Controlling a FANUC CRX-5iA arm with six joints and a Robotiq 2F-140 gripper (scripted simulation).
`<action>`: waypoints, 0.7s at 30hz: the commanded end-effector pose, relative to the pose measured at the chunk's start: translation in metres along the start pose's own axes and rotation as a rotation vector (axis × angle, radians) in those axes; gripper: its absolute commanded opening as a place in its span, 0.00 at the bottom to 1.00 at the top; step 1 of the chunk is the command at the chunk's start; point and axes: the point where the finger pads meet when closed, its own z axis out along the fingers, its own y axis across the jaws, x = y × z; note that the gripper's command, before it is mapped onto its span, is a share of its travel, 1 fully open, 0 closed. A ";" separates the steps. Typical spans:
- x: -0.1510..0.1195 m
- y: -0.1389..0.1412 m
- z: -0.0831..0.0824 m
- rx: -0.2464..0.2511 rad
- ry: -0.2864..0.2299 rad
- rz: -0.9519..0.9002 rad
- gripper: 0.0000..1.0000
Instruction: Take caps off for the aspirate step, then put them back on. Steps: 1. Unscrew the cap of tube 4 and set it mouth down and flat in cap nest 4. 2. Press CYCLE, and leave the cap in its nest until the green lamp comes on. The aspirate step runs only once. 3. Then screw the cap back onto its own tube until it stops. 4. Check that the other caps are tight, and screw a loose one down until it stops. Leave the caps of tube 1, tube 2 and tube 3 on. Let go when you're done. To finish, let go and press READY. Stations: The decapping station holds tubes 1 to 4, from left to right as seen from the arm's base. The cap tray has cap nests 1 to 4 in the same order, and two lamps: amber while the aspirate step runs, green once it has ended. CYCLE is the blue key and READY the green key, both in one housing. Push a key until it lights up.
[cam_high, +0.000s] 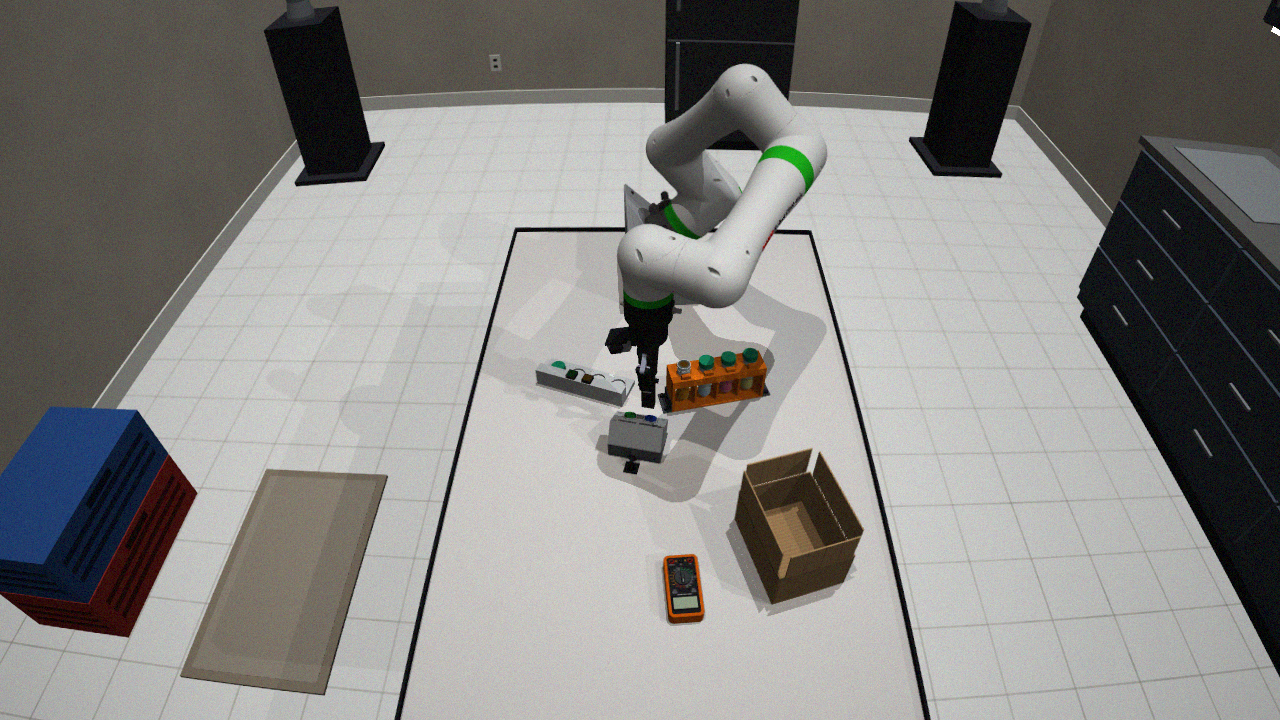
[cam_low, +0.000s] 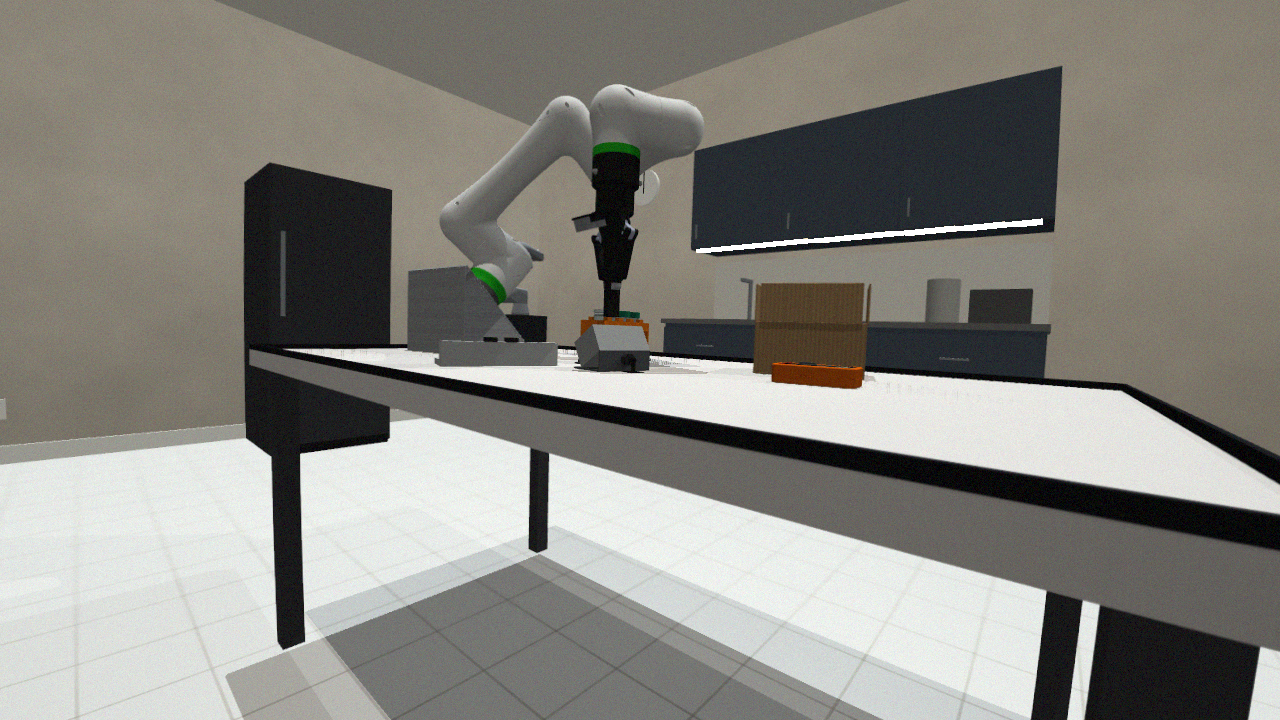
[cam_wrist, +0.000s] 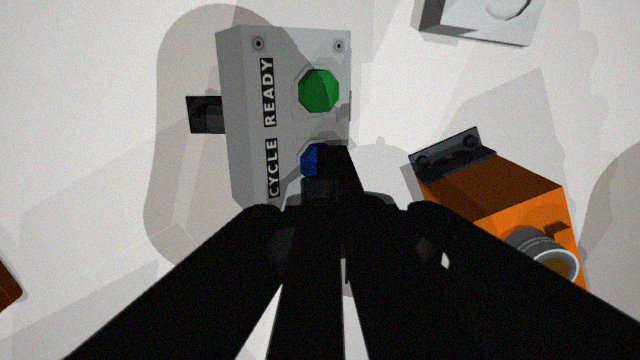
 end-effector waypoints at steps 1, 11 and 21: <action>-0.006 -0.004 0.000 0.001 0.001 0.000 0.10; -0.006 -0.005 0.018 0.001 0.001 0.000 0.10; -0.006 -0.005 0.018 0.001 0.001 0.000 0.10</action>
